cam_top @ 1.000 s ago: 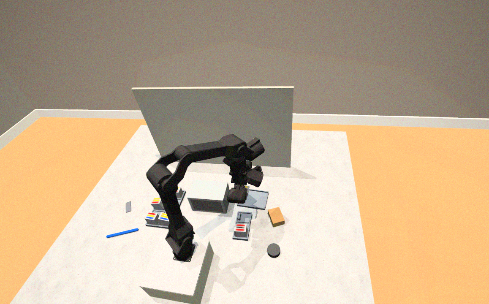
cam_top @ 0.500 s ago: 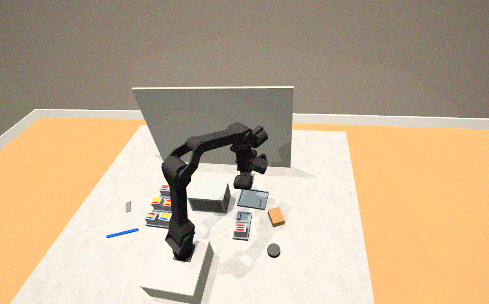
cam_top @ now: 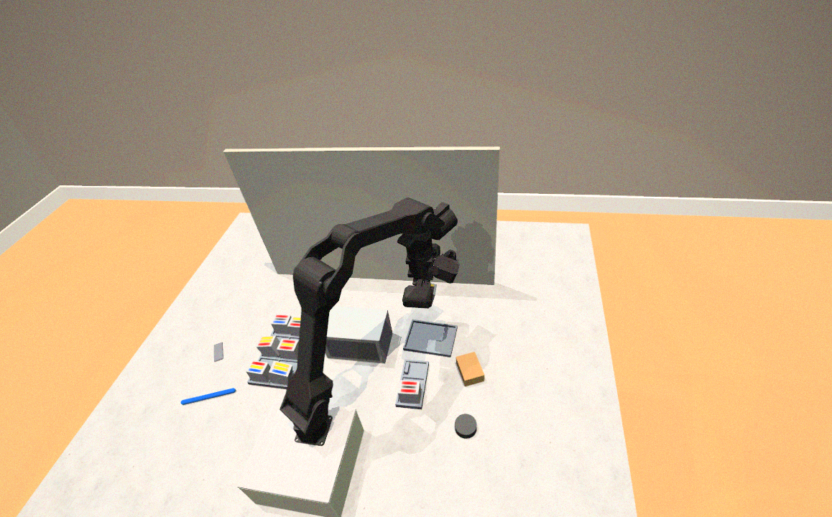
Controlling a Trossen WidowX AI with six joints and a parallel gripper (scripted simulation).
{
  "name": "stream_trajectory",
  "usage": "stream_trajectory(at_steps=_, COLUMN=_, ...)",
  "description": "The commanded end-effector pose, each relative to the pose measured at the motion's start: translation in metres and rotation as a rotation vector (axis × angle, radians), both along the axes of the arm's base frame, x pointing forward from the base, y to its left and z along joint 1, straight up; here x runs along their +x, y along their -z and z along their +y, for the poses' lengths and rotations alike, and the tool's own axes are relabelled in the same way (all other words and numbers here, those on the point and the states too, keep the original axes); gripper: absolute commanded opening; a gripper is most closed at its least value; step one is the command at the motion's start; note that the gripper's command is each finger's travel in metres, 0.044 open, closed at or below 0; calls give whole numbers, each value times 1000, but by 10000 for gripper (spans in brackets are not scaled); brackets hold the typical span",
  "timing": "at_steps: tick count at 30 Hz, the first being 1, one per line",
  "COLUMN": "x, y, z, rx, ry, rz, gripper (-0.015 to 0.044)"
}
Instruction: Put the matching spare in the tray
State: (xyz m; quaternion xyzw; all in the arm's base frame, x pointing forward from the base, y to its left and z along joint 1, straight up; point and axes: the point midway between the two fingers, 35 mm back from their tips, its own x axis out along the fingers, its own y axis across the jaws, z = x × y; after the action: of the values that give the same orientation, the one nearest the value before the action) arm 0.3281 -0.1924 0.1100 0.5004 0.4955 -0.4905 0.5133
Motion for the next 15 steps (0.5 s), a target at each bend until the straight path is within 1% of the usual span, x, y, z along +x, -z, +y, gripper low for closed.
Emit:
stream_trajectory(at_steps=1, x=3, y=3, z=-1, rx=-2, ry=3, rz=-1, gripper=0)
stream_trajectory(at_steps=15, x=6, y=19, z=-3, rx=-3, ry=3, rz=-1, gripper=0)
